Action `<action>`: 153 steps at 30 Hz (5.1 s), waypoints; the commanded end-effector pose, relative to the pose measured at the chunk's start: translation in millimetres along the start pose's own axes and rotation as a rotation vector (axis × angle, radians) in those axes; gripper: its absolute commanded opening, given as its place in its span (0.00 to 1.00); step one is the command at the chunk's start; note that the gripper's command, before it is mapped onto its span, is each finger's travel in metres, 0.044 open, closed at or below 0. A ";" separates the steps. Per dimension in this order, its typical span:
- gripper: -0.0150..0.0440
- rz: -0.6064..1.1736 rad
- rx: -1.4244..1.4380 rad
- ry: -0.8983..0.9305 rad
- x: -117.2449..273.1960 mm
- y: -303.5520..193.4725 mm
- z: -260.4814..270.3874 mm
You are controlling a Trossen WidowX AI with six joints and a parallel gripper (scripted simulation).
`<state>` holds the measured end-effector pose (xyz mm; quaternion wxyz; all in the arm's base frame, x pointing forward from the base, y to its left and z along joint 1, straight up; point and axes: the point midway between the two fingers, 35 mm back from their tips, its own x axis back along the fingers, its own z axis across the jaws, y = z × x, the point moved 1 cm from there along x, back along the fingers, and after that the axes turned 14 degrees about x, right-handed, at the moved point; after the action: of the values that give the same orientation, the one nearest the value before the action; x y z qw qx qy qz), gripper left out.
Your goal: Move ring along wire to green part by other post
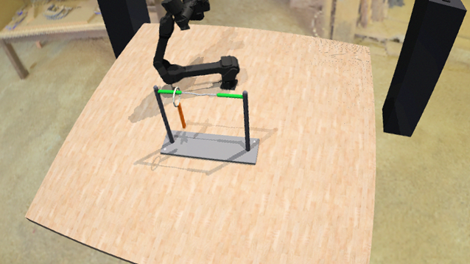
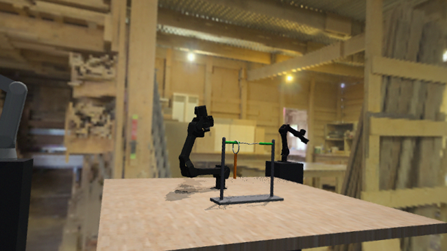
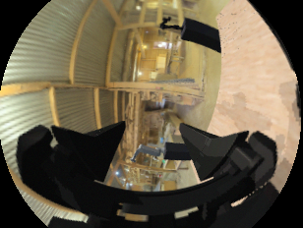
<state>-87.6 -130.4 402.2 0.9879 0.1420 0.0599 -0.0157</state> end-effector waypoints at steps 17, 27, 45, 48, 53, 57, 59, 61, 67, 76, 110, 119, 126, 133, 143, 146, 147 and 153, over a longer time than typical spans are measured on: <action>0.53 -0.358 0.156 -0.146 -36.6 80.5 -28.3; 0.53 -0.593 0.316 -0.305 -33.3 149.9 -58.9; 0.53 -1.008 0.580 -0.760 57.2 253.1 -123.4; 0.53 -1.068 0.608 -0.847 79.4 261.3 -132.4; 0.53 -1.155 0.644 -0.991 118.5 268.9 -145.6; 0.53 -1.219 0.663 -1.111 150.7 268.7 -155.3; 0.53 -1.248 0.669 -1.173 166.9 266.5 -159.9; 0.53 -1.277 0.673 -1.235 182.8 262.9 -164.4; 0.53 -1.352 0.670 -1.427 228.3 244.4 -176.9; 0.53 -1.439 0.621 -1.722 285.1 197.6 -194.3; 0.53 -1.475 -0.006 -2.629 326.3 -17.0 -261.6; 0.53 -1.468 0.021 -2.650 354.2 -8.3 -234.7; 0.53 -1.485 0.055 -2.662 372.5 0.9 -218.4; 0.53 -1.485 0.055 -2.662 378.3 0.9 -217.2; 0.53 -1.485 0.056 -2.663 392.2 1.0 -215.5; 0.53 -1.485 0.056 -2.663 396.5 1.2 -215.3; 0.53 -1.485 0.056 -2.663 397.9 1.2 -215.3; 0.53 -1.485 0.057 -2.663 406.8 1.7 -215.3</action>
<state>287.3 -73.5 146.7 0.0896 -0.0181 -0.7908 -0.6053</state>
